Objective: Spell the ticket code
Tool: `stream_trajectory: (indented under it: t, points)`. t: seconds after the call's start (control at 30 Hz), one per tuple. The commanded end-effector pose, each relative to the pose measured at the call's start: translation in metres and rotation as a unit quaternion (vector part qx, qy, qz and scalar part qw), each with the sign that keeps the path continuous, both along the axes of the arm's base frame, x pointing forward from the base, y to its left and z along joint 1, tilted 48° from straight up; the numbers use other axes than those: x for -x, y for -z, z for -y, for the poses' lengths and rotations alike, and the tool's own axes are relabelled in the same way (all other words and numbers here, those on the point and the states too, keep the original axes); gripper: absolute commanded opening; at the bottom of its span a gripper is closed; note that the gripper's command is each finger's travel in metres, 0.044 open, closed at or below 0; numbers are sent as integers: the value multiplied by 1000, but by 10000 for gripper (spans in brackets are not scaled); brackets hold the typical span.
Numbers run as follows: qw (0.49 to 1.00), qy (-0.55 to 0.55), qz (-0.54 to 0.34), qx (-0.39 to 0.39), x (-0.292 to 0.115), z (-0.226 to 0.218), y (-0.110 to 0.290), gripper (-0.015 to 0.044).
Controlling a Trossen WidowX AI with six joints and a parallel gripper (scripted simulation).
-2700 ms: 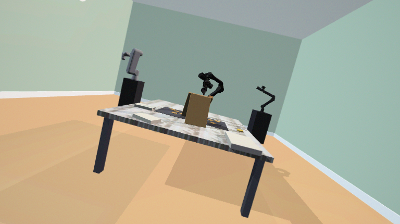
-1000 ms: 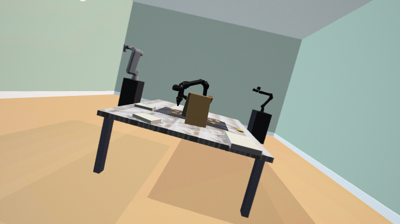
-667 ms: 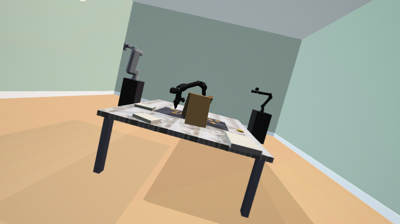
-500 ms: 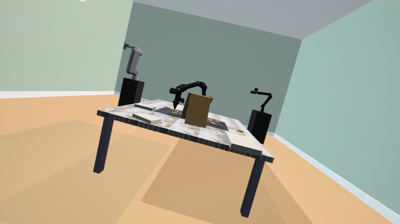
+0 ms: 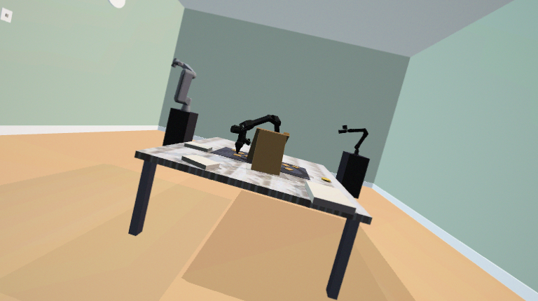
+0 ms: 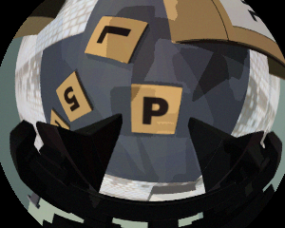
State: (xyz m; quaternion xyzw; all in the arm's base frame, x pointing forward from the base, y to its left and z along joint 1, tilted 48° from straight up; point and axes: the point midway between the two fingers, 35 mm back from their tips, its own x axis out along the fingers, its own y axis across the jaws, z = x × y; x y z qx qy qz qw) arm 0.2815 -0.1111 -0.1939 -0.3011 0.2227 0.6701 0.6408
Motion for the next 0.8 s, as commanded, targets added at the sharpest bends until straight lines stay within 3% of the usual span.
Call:
stream_trajectory:
  t: [0.0, 0.77]
  points:
    - [1000, 3, -2, -3, 1, -2, 1, 340]
    - [1000, 3, -2, -3, 1, -4, 2, 340]
